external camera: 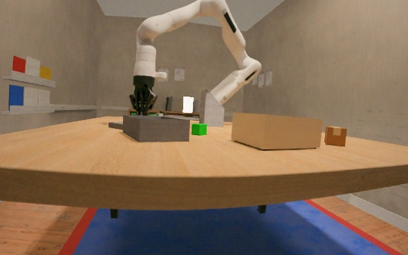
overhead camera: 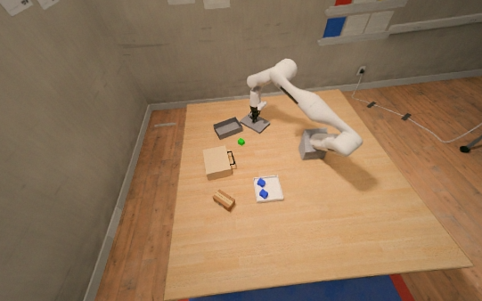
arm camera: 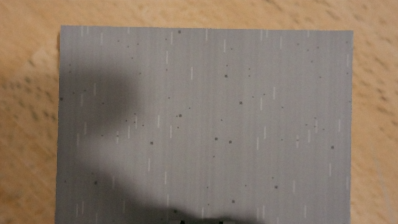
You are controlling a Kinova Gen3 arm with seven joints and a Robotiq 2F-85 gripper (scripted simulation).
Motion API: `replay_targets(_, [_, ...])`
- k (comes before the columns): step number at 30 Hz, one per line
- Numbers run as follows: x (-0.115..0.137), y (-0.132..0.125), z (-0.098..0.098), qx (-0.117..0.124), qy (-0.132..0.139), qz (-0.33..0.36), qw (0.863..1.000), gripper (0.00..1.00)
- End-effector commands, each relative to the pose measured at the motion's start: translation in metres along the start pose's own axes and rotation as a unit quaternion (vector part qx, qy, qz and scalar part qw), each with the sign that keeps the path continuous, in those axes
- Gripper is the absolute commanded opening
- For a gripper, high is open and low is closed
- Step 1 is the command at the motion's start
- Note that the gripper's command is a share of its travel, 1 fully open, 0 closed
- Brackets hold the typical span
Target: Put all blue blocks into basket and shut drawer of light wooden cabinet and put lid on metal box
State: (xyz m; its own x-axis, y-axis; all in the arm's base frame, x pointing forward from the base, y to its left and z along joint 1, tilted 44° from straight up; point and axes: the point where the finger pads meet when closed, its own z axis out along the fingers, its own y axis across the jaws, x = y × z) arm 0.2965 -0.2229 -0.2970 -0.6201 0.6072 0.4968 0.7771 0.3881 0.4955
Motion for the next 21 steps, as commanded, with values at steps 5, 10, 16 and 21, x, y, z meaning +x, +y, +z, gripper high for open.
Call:
replay_targets(5, [-0.001, 0.0, -0.006, 0.0, -0.001, 0.0, 1.0, 0.1])
replay_targets(10, [-0.001, 0.0, -0.016, 0.0, -0.001, 0.0, 1.0, 0.1])
replay_targets(16, [-0.001, 0.0, -0.029, 0.0, -0.001, 0.0, 1.0, 0.1])
replay_targets(21, [-0.001, 0.0, -0.049, 0.0, -0.001, 0.0, 1.0, 0.1])
